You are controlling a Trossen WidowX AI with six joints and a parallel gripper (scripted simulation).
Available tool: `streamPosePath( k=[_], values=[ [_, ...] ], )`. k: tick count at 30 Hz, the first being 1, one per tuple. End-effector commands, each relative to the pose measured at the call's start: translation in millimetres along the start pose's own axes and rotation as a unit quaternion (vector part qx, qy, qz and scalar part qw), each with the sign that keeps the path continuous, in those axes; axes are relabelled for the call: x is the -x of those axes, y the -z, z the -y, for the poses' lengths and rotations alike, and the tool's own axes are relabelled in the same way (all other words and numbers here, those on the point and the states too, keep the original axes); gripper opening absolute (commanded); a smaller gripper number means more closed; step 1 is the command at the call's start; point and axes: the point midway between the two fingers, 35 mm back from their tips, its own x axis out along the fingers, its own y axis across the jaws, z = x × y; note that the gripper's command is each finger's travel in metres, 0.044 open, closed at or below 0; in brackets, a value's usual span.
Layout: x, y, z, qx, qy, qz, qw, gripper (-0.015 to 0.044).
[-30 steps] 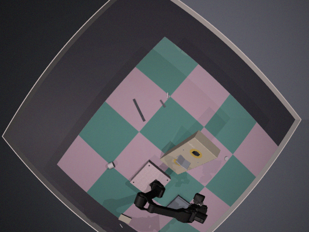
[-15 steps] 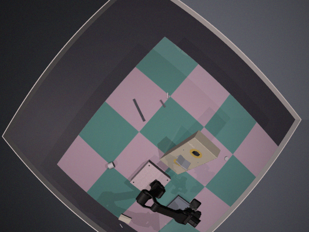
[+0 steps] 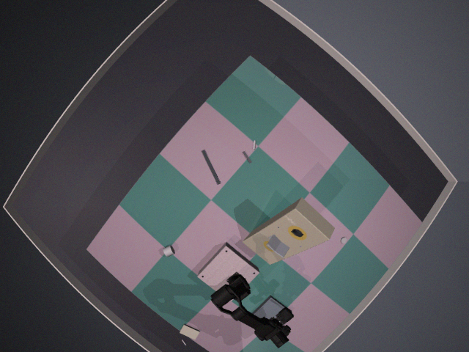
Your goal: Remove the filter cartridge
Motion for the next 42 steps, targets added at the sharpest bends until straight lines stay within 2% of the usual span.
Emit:
streamPosePath(
  k=[1, 6, 21, 27, 42],
  values=[
    [-10.6, 12.2, 16.4, -0.029, 0.015, -0.001, 0.999, 0.0],
    [-14.0, 13.7, 17.2, -0.03, 0.015, -0.001, 0.999, 0.0],
    [-71.5, 47.2, 16.8, -0.03, 0.015, -0.001, 0.999, 0.0],
    [-75.9, 51.5, 16.7, -0.03, 0.015, -0.001, 0.999, 0.0],
    [-73.1, 49.7, 16.8, -0.028, 0.015, -0.004, 0.999, 0.0394]
  ],
)
